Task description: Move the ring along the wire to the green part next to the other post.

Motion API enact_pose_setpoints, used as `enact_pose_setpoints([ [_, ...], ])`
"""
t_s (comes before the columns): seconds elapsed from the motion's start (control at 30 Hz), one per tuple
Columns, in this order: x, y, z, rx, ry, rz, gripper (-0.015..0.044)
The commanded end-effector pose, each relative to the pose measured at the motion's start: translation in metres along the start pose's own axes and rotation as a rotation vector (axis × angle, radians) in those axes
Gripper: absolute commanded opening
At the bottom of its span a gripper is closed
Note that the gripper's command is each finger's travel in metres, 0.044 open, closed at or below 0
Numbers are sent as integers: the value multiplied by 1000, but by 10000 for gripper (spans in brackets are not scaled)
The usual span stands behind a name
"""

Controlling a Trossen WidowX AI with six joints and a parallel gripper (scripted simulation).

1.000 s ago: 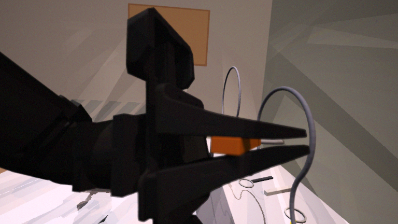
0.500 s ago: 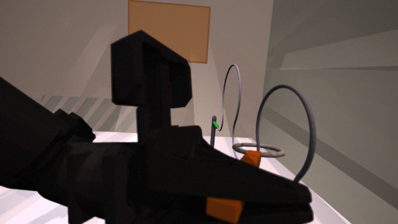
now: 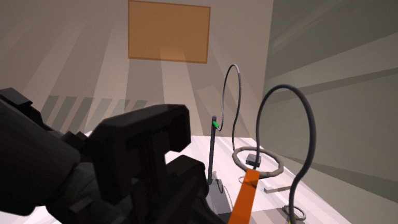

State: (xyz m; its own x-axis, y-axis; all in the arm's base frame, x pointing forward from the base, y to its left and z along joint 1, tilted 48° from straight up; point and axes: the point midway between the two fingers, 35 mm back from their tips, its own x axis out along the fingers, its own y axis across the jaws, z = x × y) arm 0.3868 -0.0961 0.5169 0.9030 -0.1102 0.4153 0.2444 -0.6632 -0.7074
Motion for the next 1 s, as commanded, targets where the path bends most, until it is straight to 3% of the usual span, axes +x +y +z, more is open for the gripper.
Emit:
enact_pose_setpoints([
  [0.0, -3, 18, 1, 97, 14, 59, -150],
  [0.97, -40, 112, 45, 721, 97, 415, -150],
])
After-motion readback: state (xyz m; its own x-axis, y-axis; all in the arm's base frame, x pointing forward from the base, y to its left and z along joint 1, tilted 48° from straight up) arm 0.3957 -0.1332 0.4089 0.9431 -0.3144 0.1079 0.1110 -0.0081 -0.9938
